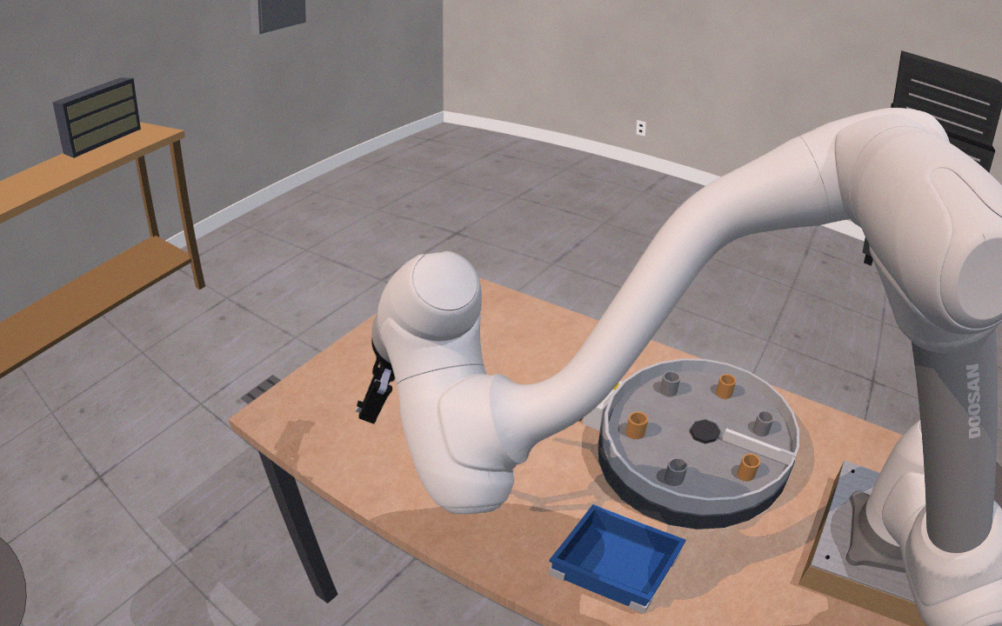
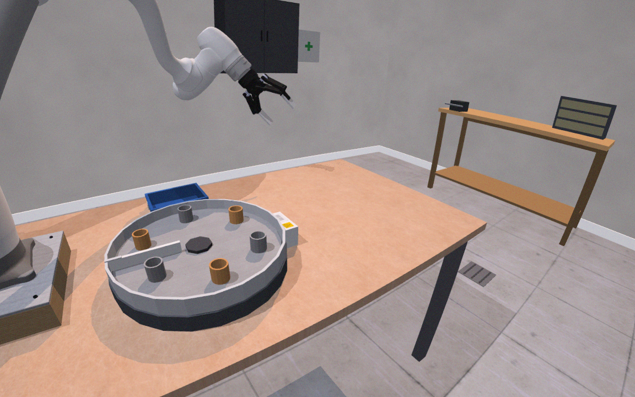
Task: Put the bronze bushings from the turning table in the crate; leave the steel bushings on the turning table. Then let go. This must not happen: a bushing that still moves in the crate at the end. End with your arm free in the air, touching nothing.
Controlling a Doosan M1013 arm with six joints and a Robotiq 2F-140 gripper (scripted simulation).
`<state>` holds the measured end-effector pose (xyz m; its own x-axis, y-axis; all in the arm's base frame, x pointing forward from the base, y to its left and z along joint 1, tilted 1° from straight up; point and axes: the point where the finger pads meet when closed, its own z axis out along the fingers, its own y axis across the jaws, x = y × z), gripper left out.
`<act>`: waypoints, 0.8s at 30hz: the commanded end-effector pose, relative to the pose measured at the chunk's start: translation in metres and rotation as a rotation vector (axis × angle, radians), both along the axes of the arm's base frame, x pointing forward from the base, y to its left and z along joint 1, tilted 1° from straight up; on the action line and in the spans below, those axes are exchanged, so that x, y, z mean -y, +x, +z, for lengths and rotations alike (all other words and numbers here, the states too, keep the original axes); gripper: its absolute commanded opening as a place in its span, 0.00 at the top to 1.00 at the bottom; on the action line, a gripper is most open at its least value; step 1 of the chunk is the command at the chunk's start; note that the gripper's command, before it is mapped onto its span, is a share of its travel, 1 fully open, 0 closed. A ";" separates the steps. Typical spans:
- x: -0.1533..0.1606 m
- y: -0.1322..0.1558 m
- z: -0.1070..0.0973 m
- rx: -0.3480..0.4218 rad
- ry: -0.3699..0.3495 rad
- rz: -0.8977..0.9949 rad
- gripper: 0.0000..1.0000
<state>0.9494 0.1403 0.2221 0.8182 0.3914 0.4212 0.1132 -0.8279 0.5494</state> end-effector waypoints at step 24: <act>0.052 -0.025 0.002 0.008 0.073 -0.134 0.00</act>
